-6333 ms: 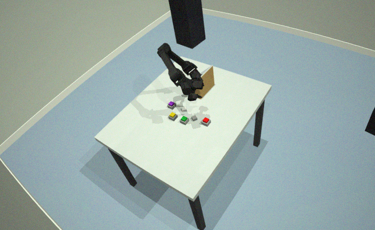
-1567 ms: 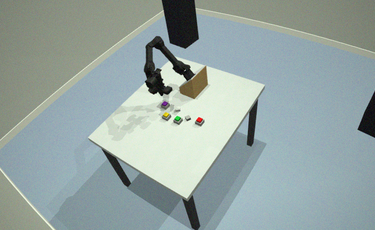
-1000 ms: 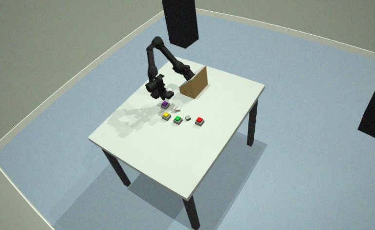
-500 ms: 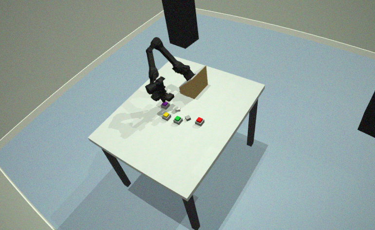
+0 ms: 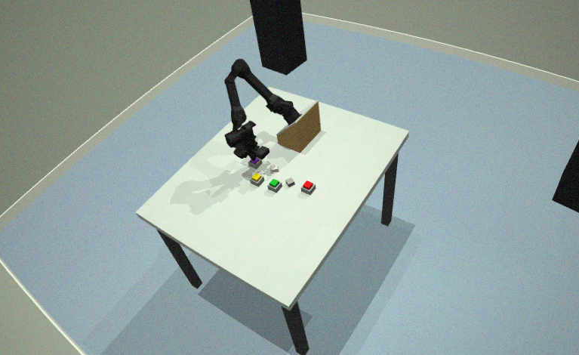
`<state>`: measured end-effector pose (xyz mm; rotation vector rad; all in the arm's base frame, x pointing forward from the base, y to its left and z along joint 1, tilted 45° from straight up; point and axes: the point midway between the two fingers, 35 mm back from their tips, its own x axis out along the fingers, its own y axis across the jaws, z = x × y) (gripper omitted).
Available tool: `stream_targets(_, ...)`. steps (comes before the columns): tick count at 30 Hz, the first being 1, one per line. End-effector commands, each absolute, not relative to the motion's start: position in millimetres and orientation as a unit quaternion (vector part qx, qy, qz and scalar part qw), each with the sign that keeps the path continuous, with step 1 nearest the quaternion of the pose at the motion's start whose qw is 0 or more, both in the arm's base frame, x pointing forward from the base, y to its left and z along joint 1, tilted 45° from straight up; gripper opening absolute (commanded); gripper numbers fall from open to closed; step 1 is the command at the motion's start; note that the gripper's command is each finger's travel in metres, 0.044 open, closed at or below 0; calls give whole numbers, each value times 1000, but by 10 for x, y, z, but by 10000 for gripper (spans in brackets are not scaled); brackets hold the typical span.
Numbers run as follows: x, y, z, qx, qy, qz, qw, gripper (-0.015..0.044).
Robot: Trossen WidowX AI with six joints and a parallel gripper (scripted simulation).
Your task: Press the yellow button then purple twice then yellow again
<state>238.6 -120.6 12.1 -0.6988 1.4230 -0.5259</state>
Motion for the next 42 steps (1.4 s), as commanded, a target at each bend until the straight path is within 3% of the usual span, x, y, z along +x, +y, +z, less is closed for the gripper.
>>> stream_targets(1,2360,-1211,88,-312,637,-229,667,20)
stream_targets(19,2335,-971,327,-311,637,-228,667,20)
stream_targets(42,2359,-1159,136,-311,637,-229,667,20)
